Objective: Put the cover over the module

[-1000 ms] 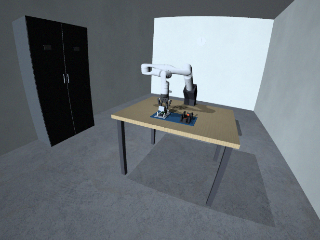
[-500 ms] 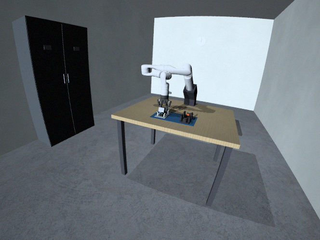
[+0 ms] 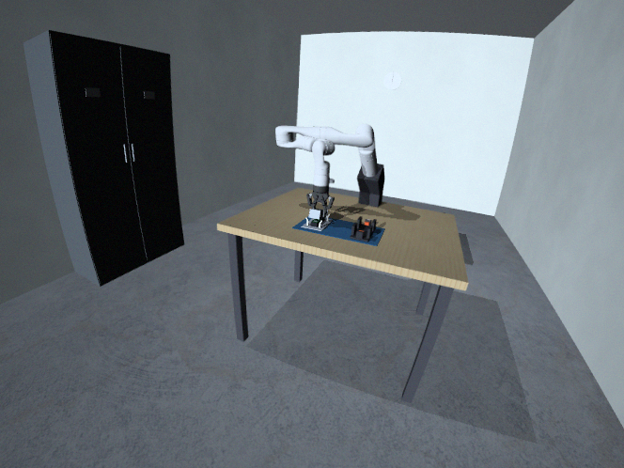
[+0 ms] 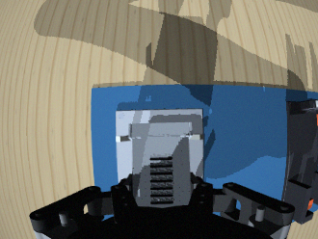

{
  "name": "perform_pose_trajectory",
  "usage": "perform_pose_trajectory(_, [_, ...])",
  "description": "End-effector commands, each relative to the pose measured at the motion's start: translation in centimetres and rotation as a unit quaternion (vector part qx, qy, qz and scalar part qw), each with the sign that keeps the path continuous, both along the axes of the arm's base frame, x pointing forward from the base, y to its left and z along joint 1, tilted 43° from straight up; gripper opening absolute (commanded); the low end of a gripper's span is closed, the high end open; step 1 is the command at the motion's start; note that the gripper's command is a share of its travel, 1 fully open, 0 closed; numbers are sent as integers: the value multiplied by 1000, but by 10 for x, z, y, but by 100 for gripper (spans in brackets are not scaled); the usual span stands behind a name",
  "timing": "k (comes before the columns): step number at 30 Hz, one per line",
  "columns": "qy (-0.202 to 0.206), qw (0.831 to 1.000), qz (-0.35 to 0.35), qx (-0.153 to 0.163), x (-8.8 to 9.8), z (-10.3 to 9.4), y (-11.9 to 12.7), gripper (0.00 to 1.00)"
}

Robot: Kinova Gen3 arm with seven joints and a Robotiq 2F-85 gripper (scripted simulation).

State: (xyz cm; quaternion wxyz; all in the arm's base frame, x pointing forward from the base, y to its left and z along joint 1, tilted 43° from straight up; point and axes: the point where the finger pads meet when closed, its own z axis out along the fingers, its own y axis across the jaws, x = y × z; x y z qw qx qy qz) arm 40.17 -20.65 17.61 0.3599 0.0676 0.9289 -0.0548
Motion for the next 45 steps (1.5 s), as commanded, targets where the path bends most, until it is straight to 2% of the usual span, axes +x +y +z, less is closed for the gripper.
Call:
perform_pose_trajectory(1, [0, 1000, 0, -1, 0, 1, 0, 0])
perform_pose_trajectory(25, [0, 1000, 0, -1, -1, 2, 0, 0])
perform_pose_trajectory(35, [0, 1000, 0, -1, 6, -6, -2, 0])
perform_pose_trajectory(45, [0, 1000, 0, -1, 5, -5, -2, 0])
